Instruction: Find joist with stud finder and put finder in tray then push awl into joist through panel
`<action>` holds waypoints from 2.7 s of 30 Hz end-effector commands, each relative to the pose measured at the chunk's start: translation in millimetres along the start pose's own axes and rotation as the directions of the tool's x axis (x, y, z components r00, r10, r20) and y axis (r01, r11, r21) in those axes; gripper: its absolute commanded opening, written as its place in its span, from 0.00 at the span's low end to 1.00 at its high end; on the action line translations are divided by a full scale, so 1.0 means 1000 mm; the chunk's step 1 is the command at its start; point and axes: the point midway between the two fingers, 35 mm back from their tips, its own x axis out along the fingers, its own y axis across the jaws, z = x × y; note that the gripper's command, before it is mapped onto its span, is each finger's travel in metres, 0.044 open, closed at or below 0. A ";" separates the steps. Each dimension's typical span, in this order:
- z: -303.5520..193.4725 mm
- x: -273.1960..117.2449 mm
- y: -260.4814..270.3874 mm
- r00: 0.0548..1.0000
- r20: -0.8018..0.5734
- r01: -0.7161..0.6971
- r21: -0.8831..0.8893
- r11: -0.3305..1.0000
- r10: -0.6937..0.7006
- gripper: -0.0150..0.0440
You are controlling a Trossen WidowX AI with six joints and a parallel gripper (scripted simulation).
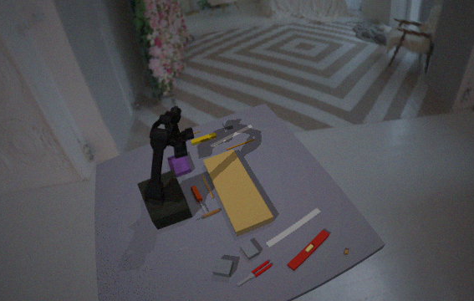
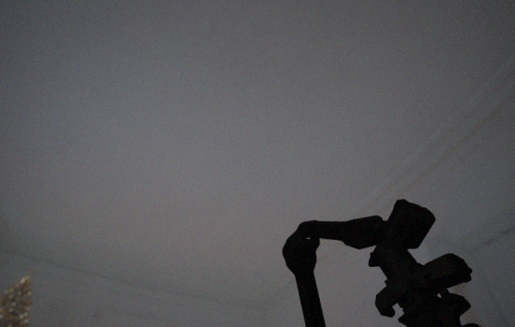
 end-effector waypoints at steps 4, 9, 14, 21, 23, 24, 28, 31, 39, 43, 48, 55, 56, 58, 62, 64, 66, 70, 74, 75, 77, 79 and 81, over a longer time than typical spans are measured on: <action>0.007 0.024 0.046 0.999 -0.042 -0.028 -0.122 0.992 0.023 0.25; 0.006 0.026 0.046 0.999 -0.042 -0.028 -0.122 0.992 0.023 0.25; 0.004 0.038 0.044 0.999 -0.042 -0.028 -0.123 0.992 0.023 0.25; -0.001 0.056 0.043 0.999 -0.042 -0.028 -0.123 0.992 0.023 0.25; -0.002 0.061 0.043 0.999 -0.042 -0.028 -0.123 0.992 0.023 0.25; -0.003 0.063 0.043 0.999 -0.043 -0.028 -0.123 0.992 0.022 0.25; -0.006 0.073 0.042 0.999 -0.043 -0.028 -0.123 0.992 0.022 0.25; -0.009 0.081 0.042 0.999 -0.043 -0.027 -0.123 0.992 0.022 0.25; -0.016 0.100 0.042 0.999 -0.044 -0.027 -0.124 0.992 0.022 0.25; -0.018 0.104 0.042 0.999 -0.044 -0.027 -0.124 0.992 0.022 0.25; -0.020 0.109 0.042 0.999 -0.044 -0.027 -0.124 0.992 0.022 0.25; -0.023 0.118 0.042 0.999 -0.045 -0.027 -0.124 0.992 0.022 0.25; -0.023 0.118 0.042 0.999 -0.045 -0.027 -0.124 0.992 0.022 0.25; -0.023 0.118 0.042 0.999 -0.045 -0.027 -0.124 0.992 0.022 0.25; -0.023 0.117 0.042 0.999 -0.047 -0.030 -0.121 0.992 0.024 0.34; -0.023 0.117 0.042 0.999 -0.047 -0.030 -0.121 0.992 0.024 0.43; -0.023 0.117 0.042 0.999 -0.047 -0.030 -0.121 0.992 0.024 0.52; -0.023 0.117 0.042 0.999 -0.047 -0.030 -0.121 0.992 0.024 0.70; -0.019 0.109 0.042 0.999 -0.046 -0.030 -0.121 0.992 0.025 0.88; -0.016 0.102 0.041 0.999 -0.046 -0.030 -0.121 0.992 0.025 0.92; -0.008 0.082 0.041 0.999 -0.045 -0.030 -0.121 0.992 0.025 1.00; 0.002 0.053 0.042 0.999 -0.044 -0.031 -0.121 0.992 0.026 1.00; 0.008 0.029 0.044 0.999 -0.044 -0.032 -0.122 0.992 0.026 1.00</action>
